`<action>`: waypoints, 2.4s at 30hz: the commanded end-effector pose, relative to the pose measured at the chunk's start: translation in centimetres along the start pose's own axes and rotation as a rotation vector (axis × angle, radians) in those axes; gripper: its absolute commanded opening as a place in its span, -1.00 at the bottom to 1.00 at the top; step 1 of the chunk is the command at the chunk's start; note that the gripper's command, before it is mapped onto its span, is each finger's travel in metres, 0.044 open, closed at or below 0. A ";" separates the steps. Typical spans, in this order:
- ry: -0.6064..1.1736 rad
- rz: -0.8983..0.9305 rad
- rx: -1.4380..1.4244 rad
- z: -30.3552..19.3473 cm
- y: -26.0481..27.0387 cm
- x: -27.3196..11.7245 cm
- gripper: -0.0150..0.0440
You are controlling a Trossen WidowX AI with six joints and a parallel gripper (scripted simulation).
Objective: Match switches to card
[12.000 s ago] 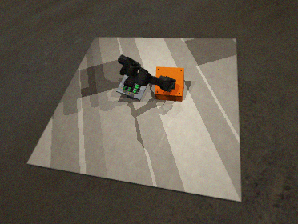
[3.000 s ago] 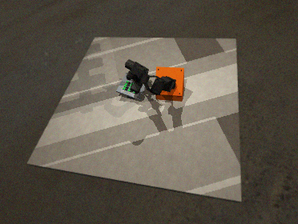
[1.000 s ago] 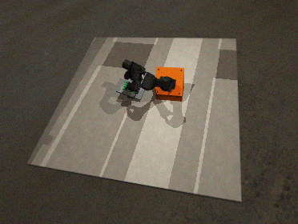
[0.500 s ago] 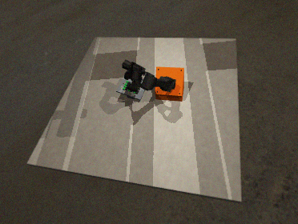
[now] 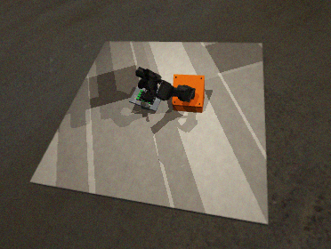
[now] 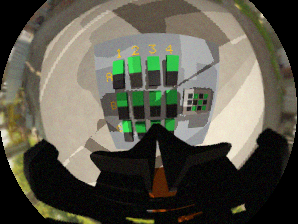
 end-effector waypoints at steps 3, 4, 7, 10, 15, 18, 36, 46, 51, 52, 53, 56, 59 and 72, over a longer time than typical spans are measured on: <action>0.002 0.004 0.004 0.0 0.0 0.1 -0.49; 0.002 0.004 0.004 0.0 0.0 0.1 -0.49; 0.002 0.004 0.004 0.0 0.0 0.2 -0.49; -0.003 -0.001 0.001 0.1 -0.1 -0.7 -0.49; -0.022 0.006 0.004 -0.4 -0.2 -6.1 -0.49; -0.023 0.007 0.005 -0.4 -0.2 -6.3 -0.49; -0.048 0.014 0.005 -1.9 -2.7 -2.4 -0.49; -0.048 0.015 0.004 -1.9 -2.7 -1.1 -0.49; -0.048 0.015 0.004 -1.8 -2.7 -0.4 -0.49; -0.048 0.015 0.004 -1.8 -2.7 -0.4 -0.49; -0.048 0.015 0.004 -1.8 -2.7 -0.3 -0.49; -0.048 0.015 0.004 -1.8 -2.7 -0.3 -0.49; -0.048 0.015 0.004 -1.8 -2.7 -0.3 -0.49; -0.048 0.015 0.004 -1.8 -2.7 -0.3 -0.49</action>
Point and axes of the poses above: the point midway between the two fingers, 35 mm back from their tips, its own x axis out along the fingers, its own y axis across the jaws, z = x × y, the point moved 7 cm from there along -x, back along the fingers, and after that the axes turned 15 degrees about x, right-handed, at the moved point
